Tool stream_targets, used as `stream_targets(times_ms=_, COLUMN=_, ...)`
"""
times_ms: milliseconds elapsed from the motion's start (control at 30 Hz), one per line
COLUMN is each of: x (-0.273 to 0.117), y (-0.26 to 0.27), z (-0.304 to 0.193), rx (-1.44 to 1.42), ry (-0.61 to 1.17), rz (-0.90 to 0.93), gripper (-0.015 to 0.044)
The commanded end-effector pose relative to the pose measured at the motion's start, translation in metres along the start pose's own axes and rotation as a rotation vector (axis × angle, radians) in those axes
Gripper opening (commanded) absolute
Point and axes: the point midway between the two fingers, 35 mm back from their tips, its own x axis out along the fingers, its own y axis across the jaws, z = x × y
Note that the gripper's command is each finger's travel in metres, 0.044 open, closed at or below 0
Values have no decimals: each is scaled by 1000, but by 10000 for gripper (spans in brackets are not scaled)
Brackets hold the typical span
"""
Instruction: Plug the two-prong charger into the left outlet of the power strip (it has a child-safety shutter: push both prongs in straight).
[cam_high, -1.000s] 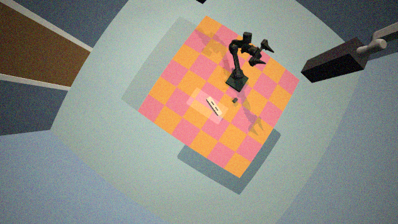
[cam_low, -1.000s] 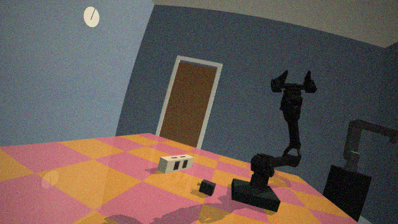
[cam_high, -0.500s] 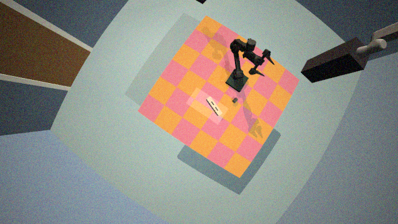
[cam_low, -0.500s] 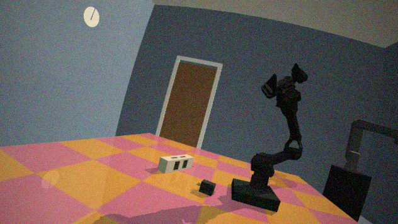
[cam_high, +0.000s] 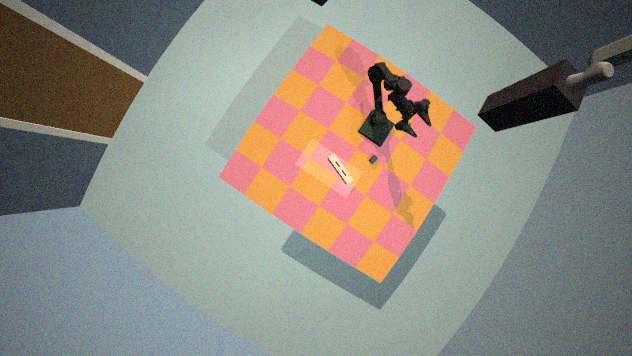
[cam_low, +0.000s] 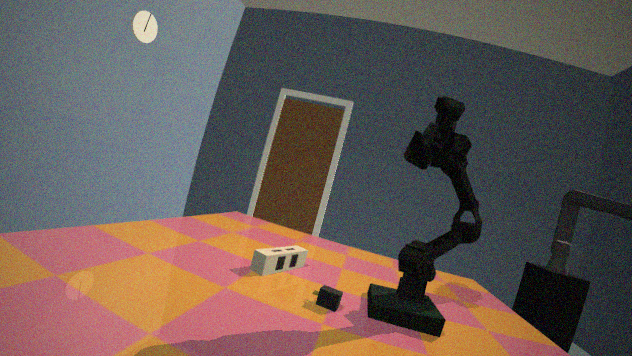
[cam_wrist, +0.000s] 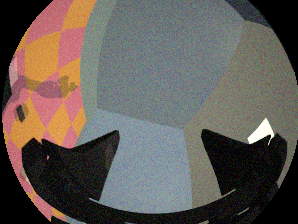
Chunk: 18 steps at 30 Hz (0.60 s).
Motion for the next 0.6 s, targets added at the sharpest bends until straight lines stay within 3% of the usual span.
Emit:
stream_targets(times_ms=0, x=13, y=19, z=-5, rx=102, ry=7, rz=74, gripper=440)
stream_targets(times_ms=567, x=49, y=82, z=-17, rx=597, ry=91, rz=326, gripper=440)
